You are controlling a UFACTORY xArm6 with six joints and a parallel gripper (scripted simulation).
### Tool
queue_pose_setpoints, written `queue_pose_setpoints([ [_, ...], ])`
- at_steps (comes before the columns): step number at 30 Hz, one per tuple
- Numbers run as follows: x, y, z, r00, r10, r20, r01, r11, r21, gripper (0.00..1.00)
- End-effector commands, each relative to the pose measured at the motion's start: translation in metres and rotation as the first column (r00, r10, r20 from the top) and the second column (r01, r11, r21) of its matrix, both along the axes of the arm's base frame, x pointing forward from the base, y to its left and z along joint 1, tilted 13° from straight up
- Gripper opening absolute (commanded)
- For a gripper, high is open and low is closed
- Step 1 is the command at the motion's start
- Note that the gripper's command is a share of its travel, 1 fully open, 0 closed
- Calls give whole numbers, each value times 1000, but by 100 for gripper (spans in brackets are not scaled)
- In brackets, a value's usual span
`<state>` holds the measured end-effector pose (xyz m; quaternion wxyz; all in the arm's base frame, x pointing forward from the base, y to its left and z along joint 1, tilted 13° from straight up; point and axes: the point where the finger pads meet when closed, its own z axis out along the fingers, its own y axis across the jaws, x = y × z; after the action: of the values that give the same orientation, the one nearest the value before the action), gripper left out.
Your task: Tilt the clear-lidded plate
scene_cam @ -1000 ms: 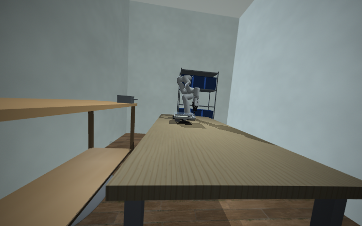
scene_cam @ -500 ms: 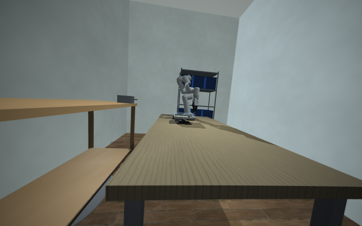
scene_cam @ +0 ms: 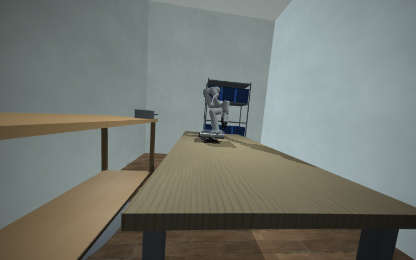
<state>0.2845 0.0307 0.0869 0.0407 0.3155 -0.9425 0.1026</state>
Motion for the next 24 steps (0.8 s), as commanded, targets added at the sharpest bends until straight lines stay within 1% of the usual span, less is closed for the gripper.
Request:
queue_pose_setpoints([
  [1,2,1,1,1000,1,5,-1,1000,1,0],
  [24,2,0,3,1000,1,5,-1,1000,1,0],
])
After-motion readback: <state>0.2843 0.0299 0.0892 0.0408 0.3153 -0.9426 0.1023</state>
